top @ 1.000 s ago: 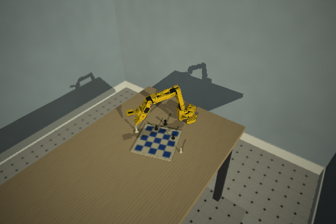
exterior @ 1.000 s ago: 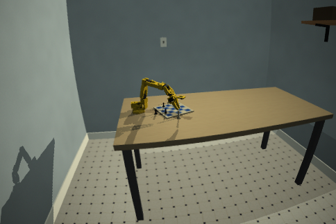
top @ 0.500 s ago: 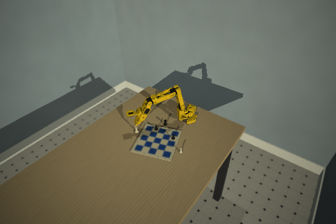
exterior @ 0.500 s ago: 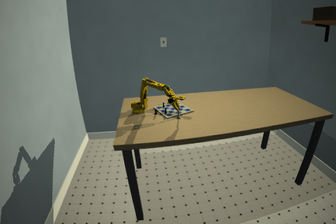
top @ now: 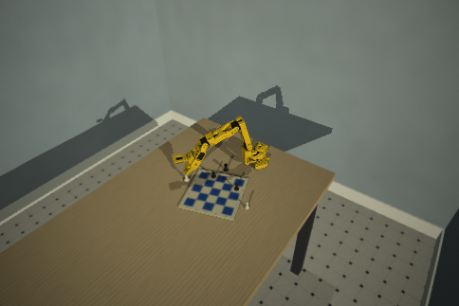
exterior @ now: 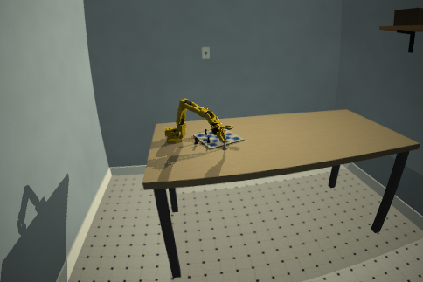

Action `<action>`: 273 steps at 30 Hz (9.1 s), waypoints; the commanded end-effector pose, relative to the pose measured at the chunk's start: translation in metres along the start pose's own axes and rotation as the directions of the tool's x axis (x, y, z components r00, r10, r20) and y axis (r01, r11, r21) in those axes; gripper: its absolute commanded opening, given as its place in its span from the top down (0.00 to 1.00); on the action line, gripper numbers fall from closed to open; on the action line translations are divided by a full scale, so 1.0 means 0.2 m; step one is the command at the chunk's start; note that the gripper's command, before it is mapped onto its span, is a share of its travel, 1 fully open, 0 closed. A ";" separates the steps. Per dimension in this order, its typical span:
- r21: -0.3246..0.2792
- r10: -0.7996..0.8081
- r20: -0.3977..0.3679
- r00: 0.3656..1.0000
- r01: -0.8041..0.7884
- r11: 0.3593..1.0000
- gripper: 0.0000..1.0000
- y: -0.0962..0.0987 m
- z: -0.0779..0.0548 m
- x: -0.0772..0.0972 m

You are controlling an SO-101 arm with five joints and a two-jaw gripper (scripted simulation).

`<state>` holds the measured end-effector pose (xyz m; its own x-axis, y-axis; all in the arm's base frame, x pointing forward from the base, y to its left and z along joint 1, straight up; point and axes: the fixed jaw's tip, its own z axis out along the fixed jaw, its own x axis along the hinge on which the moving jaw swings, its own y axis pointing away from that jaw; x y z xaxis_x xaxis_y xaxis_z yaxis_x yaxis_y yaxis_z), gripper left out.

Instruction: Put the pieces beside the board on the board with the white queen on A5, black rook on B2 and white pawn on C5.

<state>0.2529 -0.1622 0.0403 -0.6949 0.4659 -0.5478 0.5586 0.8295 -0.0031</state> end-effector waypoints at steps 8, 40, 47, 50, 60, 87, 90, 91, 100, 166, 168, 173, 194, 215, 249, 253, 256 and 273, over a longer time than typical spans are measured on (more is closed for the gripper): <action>0.004 0.017 -0.025 1.000 -0.017 1.000 0.88 -0.01 0.07 0.06; 0.004 0.016 -0.025 1.000 -0.016 1.000 0.88 -0.01 0.05 0.06; 0.003 0.016 -0.025 1.000 -0.016 1.000 0.88 -0.01 0.05 0.05; 0.003 0.016 -0.025 1.000 -0.016 1.000 0.88 -0.01 0.05 0.05; 0.003 0.016 -0.024 1.000 -0.015 1.000 0.88 -0.01 0.03 0.01; 0.009 0.016 -0.024 1.000 -0.015 1.000 0.88 -0.03 0.03 0.02; 0.009 0.016 -0.024 1.000 -0.016 1.000 0.88 -0.03 0.04 0.03; 0.009 0.016 -0.024 1.000 -0.016 1.000 0.88 -0.03 0.04 0.03; 0.009 0.016 -0.024 1.000 -0.016 1.000 0.88 -0.03 0.04 0.03; 0.009 0.016 -0.025 1.000 -0.016 1.000 1.00 -0.03 0.05 0.04; 0.009 0.016 -0.025 1.000 -0.016 1.000 1.00 -0.03 0.05 0.04; 0.010 0.016 -0.025 1.000 -0.016 1.000 1.00 -0.03 0.04 0.04; 0.013 0.016 -0.024 1.000 -0.016 1.000 1.00 -0.04 -0.08 -0.03; 0.013 0.016 -0.024 1.000 -0.016 1.000 1.00 -0.04 -0.15 -0.08; -0.402 -0.629 0.129 0.766 0.620 0.673 1.00 1.03 -0.45 0.39; -0.409 -0.640 0.136 0.756 0.631 0.659 1.00 1.06 -0.46 0.40; -0.410 -0.641 0.137 0.756 0.632 0.658 1.00 1.06 -0.46 0.40; -0.412 -0.643 0.139 0.753 0.635 0.654 1.00 1.08 -0.46 0.39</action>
<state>0.2785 0.0784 0.0755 -0.8122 -0.2251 -0.5382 -0.2604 0.9654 -0.0108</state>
